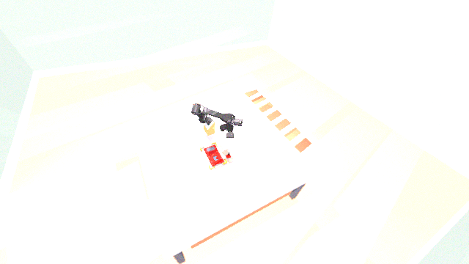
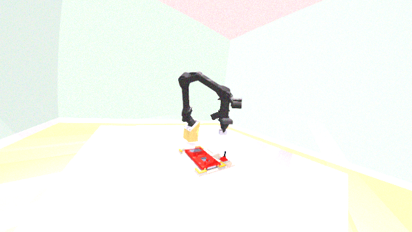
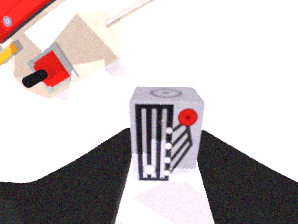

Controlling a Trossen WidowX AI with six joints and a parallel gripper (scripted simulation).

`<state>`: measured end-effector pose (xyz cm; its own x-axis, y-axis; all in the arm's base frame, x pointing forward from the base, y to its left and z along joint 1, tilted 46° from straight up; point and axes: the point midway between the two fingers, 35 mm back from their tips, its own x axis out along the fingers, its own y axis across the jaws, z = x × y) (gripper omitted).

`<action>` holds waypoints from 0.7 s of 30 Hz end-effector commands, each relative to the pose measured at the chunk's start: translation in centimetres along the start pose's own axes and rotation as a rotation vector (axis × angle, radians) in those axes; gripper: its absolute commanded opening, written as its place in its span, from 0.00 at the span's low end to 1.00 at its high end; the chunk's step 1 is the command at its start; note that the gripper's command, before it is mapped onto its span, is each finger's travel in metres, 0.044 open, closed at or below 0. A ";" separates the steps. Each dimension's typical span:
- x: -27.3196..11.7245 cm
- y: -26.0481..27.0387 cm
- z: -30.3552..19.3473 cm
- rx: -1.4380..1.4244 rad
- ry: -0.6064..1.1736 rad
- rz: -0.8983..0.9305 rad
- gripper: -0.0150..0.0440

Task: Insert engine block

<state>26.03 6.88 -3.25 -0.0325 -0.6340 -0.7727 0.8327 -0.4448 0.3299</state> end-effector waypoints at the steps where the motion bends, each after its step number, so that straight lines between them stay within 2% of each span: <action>1: 0.0 1.2 0.2 -0.099 0.008 0.008 0.25; 21: 1.2 5.9 2.2 -0.613 0.004 0.019 0.25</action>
<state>29.14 2.74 -1.48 -0.0220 -0.6322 -0.7745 0.9986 -0.0516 0.0138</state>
